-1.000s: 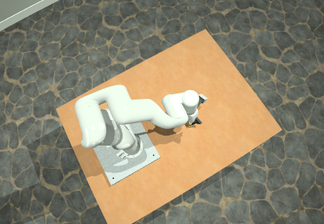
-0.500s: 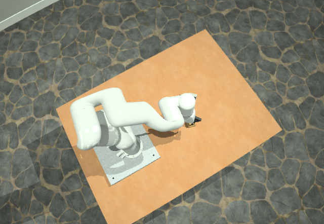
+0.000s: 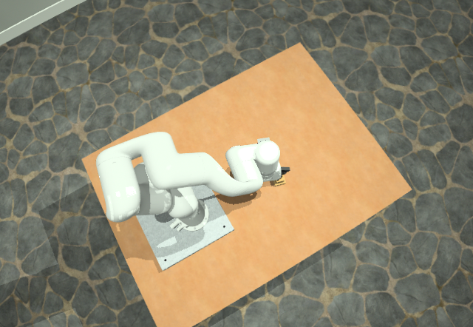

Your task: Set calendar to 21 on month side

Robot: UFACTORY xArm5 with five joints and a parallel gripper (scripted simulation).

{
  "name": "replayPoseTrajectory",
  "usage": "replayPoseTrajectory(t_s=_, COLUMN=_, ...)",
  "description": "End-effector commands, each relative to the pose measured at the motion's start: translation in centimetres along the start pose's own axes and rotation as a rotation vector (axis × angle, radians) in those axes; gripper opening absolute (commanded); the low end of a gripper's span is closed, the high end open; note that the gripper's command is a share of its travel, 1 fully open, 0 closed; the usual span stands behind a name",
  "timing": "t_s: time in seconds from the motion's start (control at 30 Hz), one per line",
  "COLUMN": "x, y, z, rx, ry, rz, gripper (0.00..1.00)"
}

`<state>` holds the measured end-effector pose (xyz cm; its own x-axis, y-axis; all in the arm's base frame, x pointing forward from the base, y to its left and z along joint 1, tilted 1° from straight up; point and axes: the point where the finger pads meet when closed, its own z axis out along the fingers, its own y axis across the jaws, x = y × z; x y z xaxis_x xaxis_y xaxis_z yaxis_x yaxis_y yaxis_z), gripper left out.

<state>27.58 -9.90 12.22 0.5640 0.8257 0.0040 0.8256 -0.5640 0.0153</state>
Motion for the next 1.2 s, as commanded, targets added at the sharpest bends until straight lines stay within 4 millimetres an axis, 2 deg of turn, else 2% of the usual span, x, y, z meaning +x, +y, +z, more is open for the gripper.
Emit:
replayPoseTrajectory(t_s=0.0, x=-0.3, y=-0.5, z=0.1, rx=-0.006, ry=0.001, rz=-0.166, gripper=1.0)
replayPoseTrajectory(t_s=0.07, x=-0.5, y=-0.8, z=0.1, rx=-0.007, ry=0.001, rz=-0.231, gripper=1.0)
replayPoseTrajectory(t_s=0.17, x=-0.5, y=-0.8, z=0.1, rx=-0.007, ry=0.001, rz=-0.239, gripper=1.0)
replayPoseTrajectory(t_s=0.23, x=-0.8, y=-1.3, z=0.3, rx=-0.007, ry=0.0, rz=-0.364, gripper=1.0)
replayPoseTrajectory(t_s=0.63, x=-1.5, y=-2.6, z=0.8, rx=-0.006, ry=-0.001, rz=-0.696, gripper=1.0)
replayPoseTrajectory(t_s=0.73, x=-1.5, y=-2.7, z=0.8, rx=-0.006, ry=-0.001, rz=-0.705, gripper=1.0)
replayPoseTrajectory(t_s=0.97, x=-1.8, y=-3.4, z=1.2, rx=-0.006, ry=-0.002, rz=-0.892, gripper=1.0)
replayPoseTrajectory(t_s=1.17, x=-1.9, y=-3.5, z=1.2, rx=-0.006, ry=-0.002, rz=-0.918, gripper=1.0)
